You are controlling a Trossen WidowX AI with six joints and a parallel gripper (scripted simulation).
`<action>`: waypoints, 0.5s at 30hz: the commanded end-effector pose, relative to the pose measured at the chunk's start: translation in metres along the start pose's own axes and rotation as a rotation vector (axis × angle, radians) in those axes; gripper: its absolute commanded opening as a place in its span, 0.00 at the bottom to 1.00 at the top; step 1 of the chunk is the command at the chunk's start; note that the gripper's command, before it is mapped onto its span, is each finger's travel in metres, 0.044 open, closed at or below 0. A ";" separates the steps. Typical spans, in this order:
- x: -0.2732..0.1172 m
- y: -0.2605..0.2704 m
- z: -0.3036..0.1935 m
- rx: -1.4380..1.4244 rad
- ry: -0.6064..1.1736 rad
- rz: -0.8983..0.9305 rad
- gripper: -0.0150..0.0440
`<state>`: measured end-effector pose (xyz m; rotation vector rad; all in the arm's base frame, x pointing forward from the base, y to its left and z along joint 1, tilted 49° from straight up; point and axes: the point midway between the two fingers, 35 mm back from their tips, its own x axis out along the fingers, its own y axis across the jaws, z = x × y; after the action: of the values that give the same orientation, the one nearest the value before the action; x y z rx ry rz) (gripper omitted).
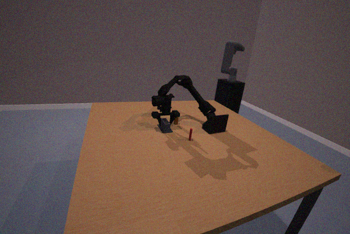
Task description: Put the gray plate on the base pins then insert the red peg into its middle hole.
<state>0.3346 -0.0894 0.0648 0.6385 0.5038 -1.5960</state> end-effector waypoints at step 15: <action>-0.118 0.002 -0.002 -0.095 -0.001 0.036 1.00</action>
<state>0.3446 -0.0098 0.1317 0.5780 0.5540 -1.5259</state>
